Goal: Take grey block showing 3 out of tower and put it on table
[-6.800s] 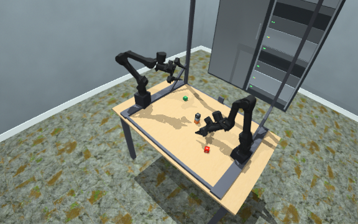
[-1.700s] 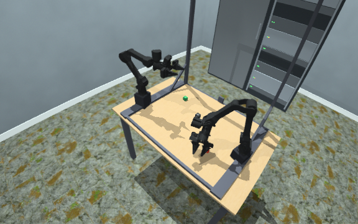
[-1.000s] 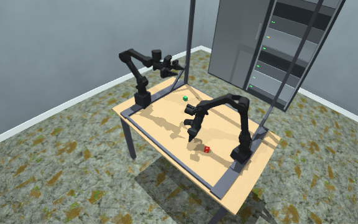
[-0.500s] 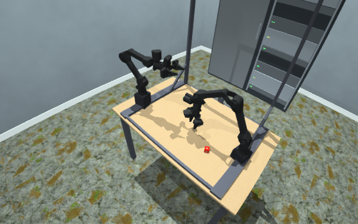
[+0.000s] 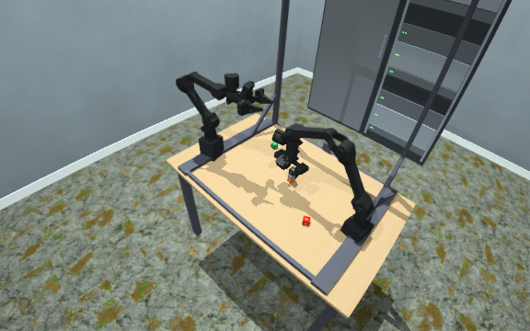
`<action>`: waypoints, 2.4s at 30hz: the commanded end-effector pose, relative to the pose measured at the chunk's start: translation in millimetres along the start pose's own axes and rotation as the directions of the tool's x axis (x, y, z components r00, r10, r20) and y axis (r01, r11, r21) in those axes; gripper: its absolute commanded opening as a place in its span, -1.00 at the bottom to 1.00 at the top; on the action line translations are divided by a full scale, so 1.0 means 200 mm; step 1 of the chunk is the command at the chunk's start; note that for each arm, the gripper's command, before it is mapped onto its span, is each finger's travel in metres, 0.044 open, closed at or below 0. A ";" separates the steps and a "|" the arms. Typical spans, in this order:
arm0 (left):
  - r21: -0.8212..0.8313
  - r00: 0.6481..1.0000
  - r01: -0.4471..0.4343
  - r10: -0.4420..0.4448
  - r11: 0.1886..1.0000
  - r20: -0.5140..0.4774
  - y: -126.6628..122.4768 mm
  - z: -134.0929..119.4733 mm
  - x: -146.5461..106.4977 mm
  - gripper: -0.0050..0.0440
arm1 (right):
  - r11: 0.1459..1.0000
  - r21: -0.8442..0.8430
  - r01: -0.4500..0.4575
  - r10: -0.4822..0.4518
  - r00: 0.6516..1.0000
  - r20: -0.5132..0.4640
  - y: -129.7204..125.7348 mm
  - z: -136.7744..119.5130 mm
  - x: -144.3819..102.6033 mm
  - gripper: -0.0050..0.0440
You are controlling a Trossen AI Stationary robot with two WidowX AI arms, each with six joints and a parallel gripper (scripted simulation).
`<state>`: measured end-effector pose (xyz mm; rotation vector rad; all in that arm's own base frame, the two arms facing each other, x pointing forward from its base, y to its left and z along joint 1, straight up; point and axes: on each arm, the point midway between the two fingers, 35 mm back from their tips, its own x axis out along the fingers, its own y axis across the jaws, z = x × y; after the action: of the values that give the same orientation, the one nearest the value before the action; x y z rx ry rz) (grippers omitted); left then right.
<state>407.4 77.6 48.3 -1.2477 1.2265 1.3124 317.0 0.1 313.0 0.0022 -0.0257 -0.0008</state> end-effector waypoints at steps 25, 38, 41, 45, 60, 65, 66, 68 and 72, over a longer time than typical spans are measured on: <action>-0.113 0.997 0.078 -0.078 0.991 0.010 -0.09 -0.22 0.07 0.84 | 1.000 -0.002 -0.001 0.001 1.000 0.024 0.00 0.05 0.00 0.84; -0.111 0.995 0.104 -0.103 0.988 0.010 -0.10 -0.22 0.02 0.44 | 1.000 -0.002 -0.001 0.001 1.000 0.024 0.00 0.05 0.00 0.84; -0.111 0.995 0.104 -0.103 0.988 0.010 -0.10 -0.22 0.02 0.25 | 1.000 -0.002 -0.001 0.001 1.000 0.024 0.00 0.05 0.00 0.84; -0.111 0.995 0.104 -0.103 0.988 0.010 -0.10 -0.22 0.02 0.03 | 1.000 -0.002 -0.001 0.001 1.000 0.024 0.00 0.05 0.00 0.84; -0.111 0.995 0.104 -0.103 0.988 0.010 -0.10 -0.22 0.02 -0.33 | 1.000 -0.002 -0.001 0.001 1.000 0.024 0.00 0.05 0.00 0.84; -0.111 0.992 0.129 -0.129 0.985 0.010 -0.11 -0.23 -0.09 -0.75 | 1.000 -0.002 -0.001 0.001 1.000 0.024 0.00 0.05 0.00 0.84; -0.111 0.992 0.129 -0.129 0.985 0.010 -0.11 -0.23 -0.10 -0.80 | 1.000 -0.002 -0.001 0.001 1.000 0.024 0.00 0.05 0.00 0.84; -0.111 0.992 0.129 -0.129 0.985 0.010 -0.11 -0.23 -0.10 -0.80 | 1.000 -0.002 -0.001 0.001 1.000 0.024 0.00 0.05 0.00 0.84; -0.113 0.996 0.094 -0.094 0.989 0.010 -0.08 -0.23 -0.04 -0.81 | 1.000 -0.002 -0.001 0.001 1.000 0.024 0.00 0.05 0.00 0.84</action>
<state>428.3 33.4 44.1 -1.3529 1.1067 1.3423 317.0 0.1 313.0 0.0022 -0.0257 -0.0008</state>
